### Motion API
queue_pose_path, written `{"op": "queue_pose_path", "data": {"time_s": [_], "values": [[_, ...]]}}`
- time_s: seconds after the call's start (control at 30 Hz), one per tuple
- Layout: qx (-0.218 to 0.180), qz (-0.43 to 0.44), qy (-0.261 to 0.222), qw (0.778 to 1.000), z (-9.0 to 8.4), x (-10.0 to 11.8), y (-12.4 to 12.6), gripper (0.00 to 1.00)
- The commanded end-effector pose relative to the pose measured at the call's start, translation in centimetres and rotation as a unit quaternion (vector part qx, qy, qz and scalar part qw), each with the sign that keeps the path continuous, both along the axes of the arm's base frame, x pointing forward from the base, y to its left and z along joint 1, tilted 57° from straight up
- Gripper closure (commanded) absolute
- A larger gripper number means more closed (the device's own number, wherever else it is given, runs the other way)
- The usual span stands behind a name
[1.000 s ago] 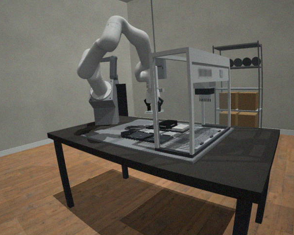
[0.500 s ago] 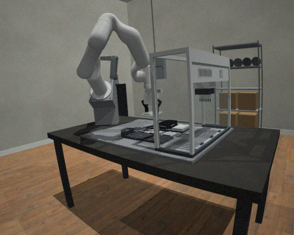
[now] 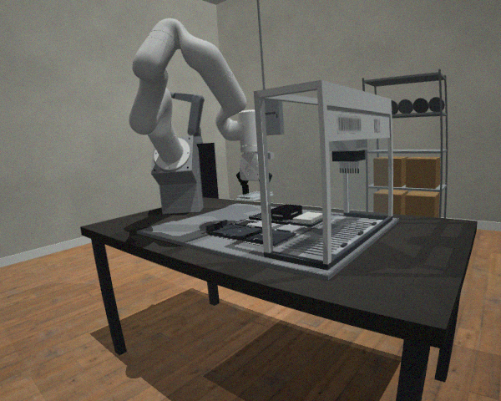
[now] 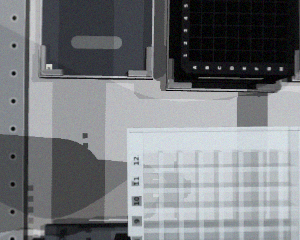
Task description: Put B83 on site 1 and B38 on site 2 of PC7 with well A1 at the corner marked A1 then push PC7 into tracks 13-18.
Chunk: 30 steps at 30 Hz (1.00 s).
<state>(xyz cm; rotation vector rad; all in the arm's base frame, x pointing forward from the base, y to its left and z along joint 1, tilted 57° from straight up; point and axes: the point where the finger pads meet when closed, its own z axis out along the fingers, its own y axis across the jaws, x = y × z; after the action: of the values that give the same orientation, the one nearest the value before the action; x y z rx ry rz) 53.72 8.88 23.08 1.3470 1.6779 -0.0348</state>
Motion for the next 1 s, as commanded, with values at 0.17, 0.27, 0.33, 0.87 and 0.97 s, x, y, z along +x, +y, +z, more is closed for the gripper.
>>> {"op": "queue_pose_path", "data": {"time_s": [0.17,0.27,0.33,0.87,0.97], "values": [[0.001,0.0,0.001,1.0,3.3,1.0,-2.0,1.0],[0.001,0.0,0.001,1.0,4.5,1.4,-2.8,1.0],[0.001,0.0,0.001,1.0,5.3,1.7,-3.4,1.0],[0.001,0.0,0.001,1.0,8.1,2.6,-5.2,1.0],[0.001,0.0,0.001,1.0,8.1,2.6,-5.2,1.0]]}}
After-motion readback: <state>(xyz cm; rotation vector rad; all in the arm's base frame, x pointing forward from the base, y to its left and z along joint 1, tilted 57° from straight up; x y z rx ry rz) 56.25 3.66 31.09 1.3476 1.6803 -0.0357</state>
